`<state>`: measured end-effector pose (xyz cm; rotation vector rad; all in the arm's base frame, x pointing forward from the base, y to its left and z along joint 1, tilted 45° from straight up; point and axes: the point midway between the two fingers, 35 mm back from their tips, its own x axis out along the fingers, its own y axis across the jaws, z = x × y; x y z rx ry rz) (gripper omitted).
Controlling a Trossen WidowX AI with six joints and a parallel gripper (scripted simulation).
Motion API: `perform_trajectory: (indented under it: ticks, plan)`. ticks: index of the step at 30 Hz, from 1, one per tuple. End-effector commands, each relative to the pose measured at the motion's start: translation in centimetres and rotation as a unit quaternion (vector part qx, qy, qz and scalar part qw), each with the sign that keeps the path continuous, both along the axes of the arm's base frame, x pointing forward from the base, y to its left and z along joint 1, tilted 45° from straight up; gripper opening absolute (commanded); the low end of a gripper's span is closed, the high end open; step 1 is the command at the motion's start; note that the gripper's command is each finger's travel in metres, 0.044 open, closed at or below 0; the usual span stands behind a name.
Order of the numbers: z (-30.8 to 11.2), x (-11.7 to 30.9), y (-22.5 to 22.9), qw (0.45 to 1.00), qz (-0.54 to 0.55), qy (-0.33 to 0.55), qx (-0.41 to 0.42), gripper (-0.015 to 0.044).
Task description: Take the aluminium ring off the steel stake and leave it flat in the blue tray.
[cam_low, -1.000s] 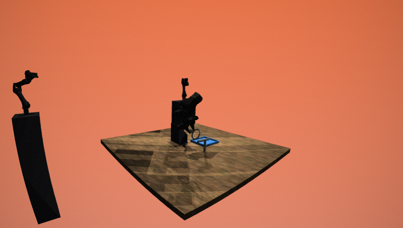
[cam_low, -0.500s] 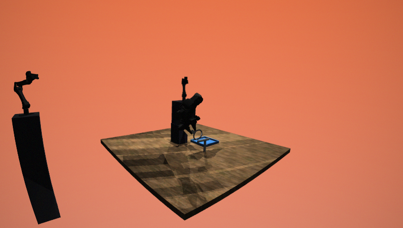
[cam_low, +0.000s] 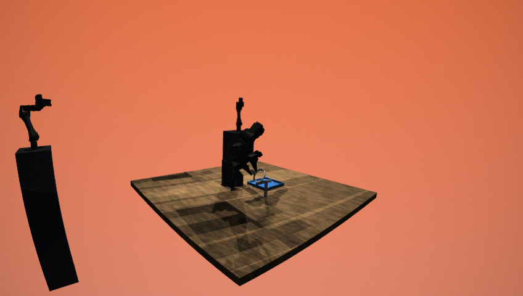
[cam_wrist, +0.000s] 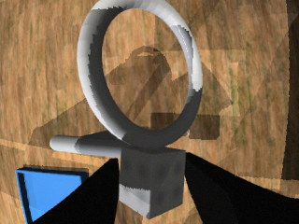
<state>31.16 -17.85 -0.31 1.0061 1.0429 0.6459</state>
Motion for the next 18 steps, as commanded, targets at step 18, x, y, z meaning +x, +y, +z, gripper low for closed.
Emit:
perform_trajectory:
  ticks: [18]
  plan:
    - [0.2,3.5,-0.1,1.0,0.0,-0.003,0.004,0.0]
